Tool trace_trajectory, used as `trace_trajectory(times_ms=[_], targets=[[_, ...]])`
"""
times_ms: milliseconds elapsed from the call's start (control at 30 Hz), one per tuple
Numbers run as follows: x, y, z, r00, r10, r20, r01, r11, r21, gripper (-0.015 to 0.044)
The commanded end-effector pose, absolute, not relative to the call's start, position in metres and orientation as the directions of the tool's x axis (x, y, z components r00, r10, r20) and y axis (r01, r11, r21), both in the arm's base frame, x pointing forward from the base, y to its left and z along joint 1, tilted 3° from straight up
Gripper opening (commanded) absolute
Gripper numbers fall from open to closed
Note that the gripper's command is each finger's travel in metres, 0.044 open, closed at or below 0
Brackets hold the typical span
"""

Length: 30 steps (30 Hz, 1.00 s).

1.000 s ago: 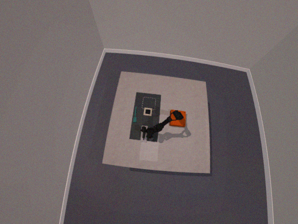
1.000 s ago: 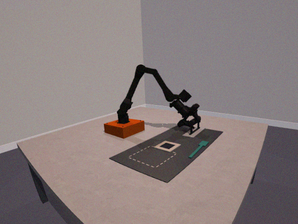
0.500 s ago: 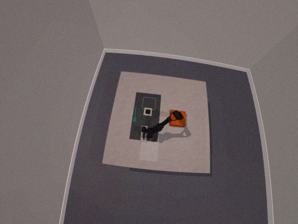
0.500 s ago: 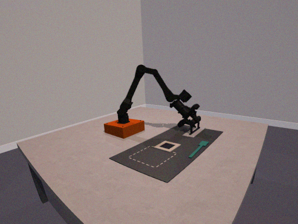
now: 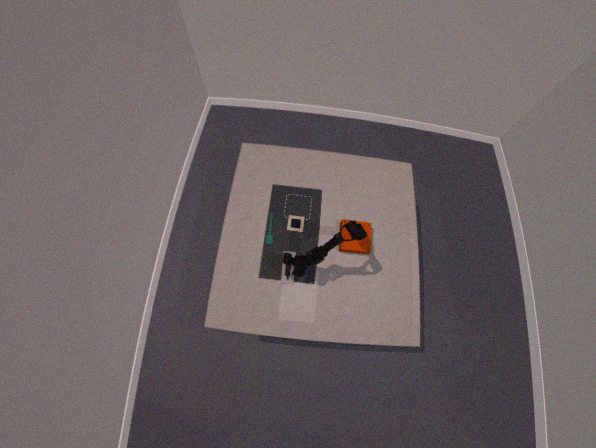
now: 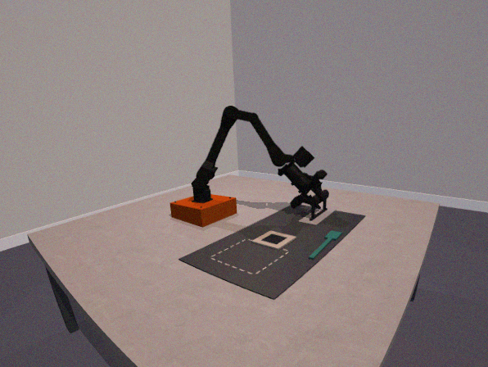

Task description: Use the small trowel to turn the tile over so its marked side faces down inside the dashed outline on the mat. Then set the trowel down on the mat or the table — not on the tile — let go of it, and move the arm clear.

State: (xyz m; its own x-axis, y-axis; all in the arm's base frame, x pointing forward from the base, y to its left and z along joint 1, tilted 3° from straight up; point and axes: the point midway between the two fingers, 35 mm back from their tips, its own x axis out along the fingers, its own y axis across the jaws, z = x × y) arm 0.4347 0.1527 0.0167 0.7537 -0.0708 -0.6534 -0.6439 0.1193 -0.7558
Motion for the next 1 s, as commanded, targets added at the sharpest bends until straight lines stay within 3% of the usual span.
trace_trajectory(times_ms=[0,500,967], targets=[[0.437,0.153,0.034,0.759,-0.068,-0.648,-0.638,0.121,-0.760,0.0000],[0.436,0.147,0.074,0.759,-0.069,-0.648,-0.638,0.124,-0.760,0.0000],[0.424,0.087,0.066,0.754,-0.059,-0.654,-0.638,0.170,-0.751,0.0000]])
